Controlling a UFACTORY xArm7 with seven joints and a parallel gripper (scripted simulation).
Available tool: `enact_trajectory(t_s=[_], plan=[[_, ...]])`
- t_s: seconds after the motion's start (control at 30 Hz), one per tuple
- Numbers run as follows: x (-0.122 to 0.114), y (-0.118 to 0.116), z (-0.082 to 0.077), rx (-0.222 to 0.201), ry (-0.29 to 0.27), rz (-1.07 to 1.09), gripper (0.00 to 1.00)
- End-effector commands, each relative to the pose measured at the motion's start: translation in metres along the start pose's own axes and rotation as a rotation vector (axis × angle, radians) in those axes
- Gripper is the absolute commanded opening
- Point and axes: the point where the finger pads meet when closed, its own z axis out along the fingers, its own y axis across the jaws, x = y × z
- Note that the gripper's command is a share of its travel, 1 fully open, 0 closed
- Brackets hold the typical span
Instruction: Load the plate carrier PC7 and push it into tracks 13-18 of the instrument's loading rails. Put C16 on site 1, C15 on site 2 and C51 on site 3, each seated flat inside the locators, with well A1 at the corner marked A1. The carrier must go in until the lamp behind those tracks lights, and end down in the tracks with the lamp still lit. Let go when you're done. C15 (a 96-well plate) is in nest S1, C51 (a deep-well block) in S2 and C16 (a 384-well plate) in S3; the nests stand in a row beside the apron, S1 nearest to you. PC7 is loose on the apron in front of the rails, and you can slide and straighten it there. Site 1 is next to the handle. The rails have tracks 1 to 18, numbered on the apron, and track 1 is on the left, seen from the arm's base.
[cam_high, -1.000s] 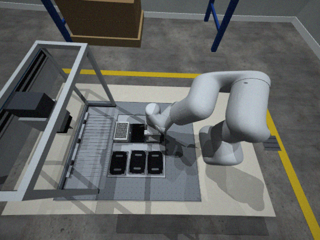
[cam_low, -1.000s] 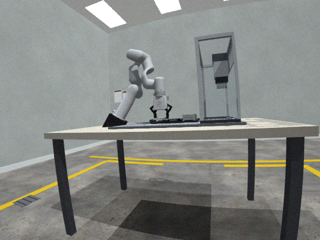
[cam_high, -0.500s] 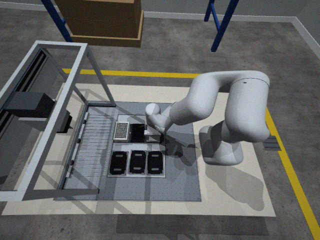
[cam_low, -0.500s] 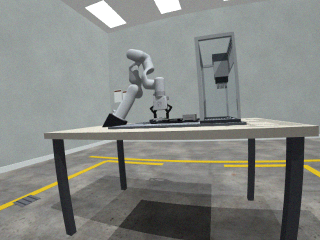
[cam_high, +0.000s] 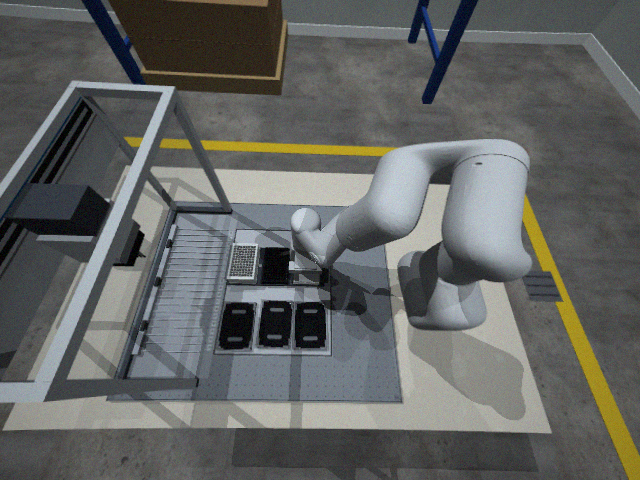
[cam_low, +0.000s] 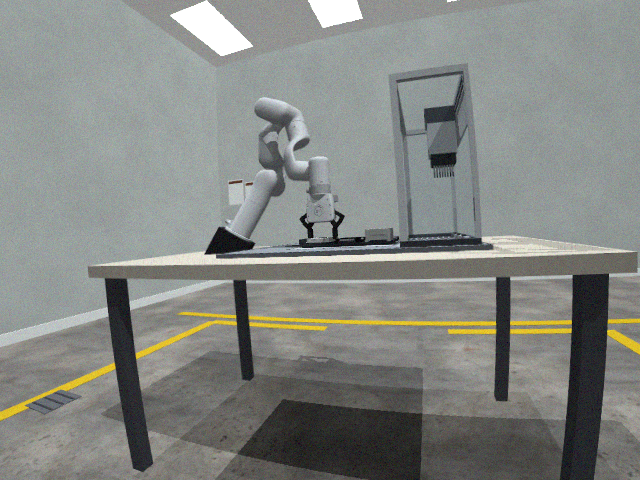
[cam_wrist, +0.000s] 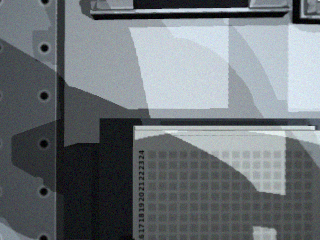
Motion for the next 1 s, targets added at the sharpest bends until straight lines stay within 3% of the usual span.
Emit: enact_trajectory(t_s=[0.0,0.53,0.57,0.97], plan=[[-0.0005,0.0013,0.0003,-0.003,-0.001,0.0,0.0],[-0.0005,0.0013,0.0002,-0.003,-0.001,0.0,0.0],[-0.0005,0.0013,0.001,-0.003,-0.001,0.0,1.0],[-0.0005,0.0013,0.001,-0.003,-0.001,0.0,1.0]])
